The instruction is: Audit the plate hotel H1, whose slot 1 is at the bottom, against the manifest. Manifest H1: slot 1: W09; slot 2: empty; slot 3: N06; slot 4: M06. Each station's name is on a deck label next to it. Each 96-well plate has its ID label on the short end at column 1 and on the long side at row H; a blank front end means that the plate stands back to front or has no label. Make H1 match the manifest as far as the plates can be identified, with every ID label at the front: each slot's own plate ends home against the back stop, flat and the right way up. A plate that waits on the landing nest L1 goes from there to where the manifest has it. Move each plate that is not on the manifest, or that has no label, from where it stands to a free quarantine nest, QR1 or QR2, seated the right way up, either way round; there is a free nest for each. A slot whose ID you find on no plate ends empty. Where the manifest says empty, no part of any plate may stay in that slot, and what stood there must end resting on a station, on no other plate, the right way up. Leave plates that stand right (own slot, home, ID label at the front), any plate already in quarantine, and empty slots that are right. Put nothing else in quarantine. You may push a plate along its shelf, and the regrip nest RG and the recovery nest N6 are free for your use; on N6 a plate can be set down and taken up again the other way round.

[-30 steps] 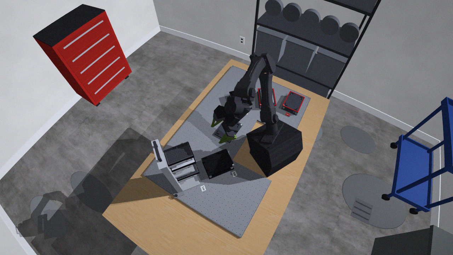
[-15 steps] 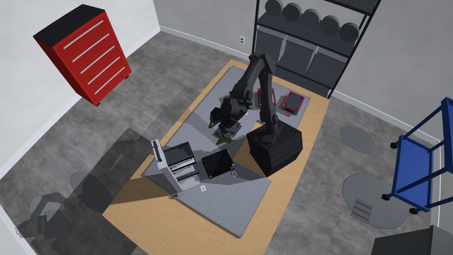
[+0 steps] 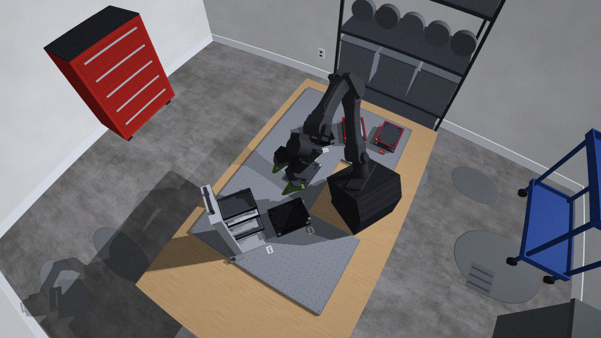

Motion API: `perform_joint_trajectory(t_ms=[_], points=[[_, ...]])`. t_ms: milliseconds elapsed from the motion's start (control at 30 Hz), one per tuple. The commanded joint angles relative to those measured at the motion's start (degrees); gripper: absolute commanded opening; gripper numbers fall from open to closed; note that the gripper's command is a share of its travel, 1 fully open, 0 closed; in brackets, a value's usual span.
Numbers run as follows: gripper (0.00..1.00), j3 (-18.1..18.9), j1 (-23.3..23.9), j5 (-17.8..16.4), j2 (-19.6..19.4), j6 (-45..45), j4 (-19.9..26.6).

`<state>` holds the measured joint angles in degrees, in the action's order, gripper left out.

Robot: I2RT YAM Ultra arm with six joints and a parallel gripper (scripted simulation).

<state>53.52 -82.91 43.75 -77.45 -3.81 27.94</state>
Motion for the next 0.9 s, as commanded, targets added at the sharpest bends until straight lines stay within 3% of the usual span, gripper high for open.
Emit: perform_joint_trajectory(t_ms=[0, 867], points=[[1.00, 0.0, 0.8, -1.2, -1.7, 1.7, -2.5], [1.00, 2.1, 5.8, -4.5, -7.4, 6.8, -10.9]])
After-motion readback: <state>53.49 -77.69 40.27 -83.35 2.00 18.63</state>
